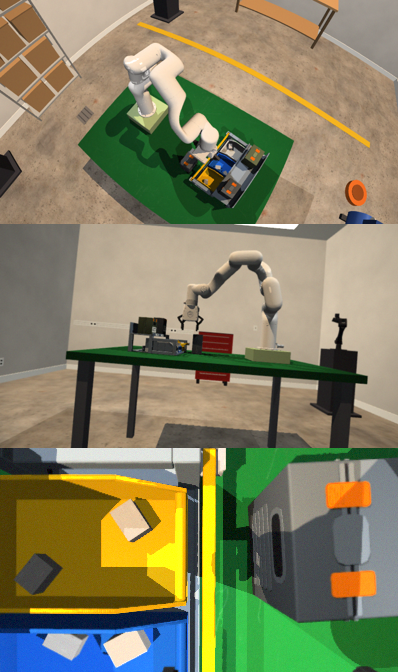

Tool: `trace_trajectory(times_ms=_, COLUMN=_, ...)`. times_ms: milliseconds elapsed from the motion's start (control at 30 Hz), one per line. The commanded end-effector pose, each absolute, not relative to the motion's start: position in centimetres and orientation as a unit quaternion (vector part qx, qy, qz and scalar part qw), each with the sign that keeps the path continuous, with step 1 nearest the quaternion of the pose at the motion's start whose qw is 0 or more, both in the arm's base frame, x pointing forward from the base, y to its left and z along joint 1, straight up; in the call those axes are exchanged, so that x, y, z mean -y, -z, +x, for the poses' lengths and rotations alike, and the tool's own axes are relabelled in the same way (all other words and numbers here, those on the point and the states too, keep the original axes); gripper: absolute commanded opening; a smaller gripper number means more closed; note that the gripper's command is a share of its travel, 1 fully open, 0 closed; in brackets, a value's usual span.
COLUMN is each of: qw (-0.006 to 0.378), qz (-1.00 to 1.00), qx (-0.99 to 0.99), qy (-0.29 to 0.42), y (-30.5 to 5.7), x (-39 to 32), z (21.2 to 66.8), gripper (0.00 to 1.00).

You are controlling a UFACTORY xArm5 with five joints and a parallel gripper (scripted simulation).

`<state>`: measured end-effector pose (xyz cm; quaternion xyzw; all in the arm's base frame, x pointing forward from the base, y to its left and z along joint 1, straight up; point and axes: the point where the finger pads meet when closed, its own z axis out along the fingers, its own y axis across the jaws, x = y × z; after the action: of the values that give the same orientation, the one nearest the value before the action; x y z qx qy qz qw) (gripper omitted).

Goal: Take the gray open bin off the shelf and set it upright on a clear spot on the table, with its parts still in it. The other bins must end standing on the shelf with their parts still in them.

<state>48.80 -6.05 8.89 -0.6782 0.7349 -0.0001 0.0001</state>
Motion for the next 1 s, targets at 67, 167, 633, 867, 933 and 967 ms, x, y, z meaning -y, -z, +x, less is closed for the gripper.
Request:
trace_trajectory(times_ms=67, qw=0.004, qz=-0.678, qx=-0.735, qy=-0.001, y=-9.1, x=4.8, z=50.0, gripper=1.0)
trace_trajectory(times_ms=167, qw=0.004, qz=-0.678, qx=-0.735, qy=-0.001, y=-9.1, x=4.2, z=50.5, gripper=1.0)
trace_trajectory(times_ms=633, qw=0.004, qz=-0.678, qx=-0.735, qy=-0.001, y=-9.1, x=2.8, z=51.6, gripper=1.0)
trace_trajectory(times_ms=867, qw=0.004, qz=-0.678, qx=-0.735, qy=-0.001, y=-9.1, x=2.8, z=51.6, gripper=1.0)
trace_trajectory(times_ms=933, qw=0.004, qz=-0.678, qx=-0.735, qy=-0.001, y=-9.1, x=2.8, z=51.6, gripper=1.0)
trace_trajectory(times_ms=967, qw=0.004, qz=-0.678, qx=-0.735, qy=-0.001, y=-9.1, x=2.8, z=51.6, gripper=1.0)
